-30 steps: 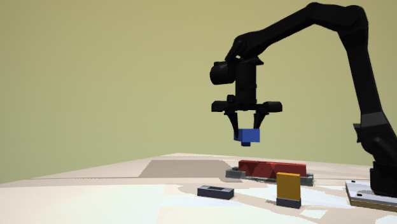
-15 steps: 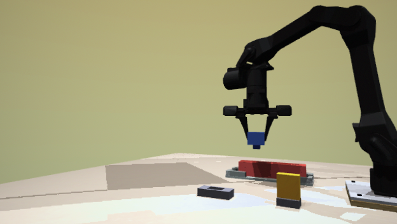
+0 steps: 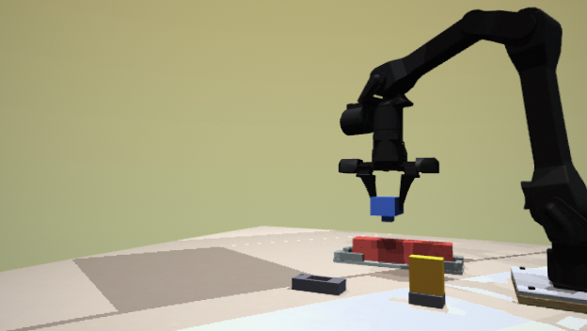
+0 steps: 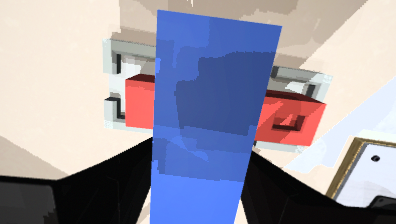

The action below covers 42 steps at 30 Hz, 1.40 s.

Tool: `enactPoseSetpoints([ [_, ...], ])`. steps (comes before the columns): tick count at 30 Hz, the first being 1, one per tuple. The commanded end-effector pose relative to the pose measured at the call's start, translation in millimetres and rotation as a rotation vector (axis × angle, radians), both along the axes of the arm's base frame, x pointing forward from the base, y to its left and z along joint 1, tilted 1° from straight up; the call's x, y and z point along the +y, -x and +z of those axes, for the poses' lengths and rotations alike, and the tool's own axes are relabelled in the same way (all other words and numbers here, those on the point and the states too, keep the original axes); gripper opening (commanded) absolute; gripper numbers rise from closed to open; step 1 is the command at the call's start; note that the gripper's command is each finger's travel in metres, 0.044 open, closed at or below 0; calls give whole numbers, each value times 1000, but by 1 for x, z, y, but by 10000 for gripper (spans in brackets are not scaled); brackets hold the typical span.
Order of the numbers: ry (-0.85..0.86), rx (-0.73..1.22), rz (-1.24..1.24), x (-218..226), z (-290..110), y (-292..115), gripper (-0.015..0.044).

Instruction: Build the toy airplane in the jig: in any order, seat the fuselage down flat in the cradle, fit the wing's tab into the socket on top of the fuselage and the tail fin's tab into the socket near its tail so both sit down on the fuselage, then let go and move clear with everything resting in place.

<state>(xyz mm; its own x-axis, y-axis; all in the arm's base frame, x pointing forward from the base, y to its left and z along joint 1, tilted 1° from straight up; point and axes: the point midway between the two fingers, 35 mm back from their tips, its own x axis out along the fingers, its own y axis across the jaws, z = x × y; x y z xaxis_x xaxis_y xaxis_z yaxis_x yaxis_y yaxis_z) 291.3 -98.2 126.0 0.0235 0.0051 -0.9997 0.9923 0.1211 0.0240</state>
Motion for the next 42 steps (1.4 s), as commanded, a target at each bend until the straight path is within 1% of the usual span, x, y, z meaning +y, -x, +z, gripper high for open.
enactPoseSetpoints([
  [1, 2, -3, -7, -1, 0, 0, 195],
  [13, 2, -3, -7, -1, -1, 0, 195],
  [36, 2, -3, -7, -1, -38, -2, 195],
  [42, 0, 0, -3, -1, -38, -1, 188],
])
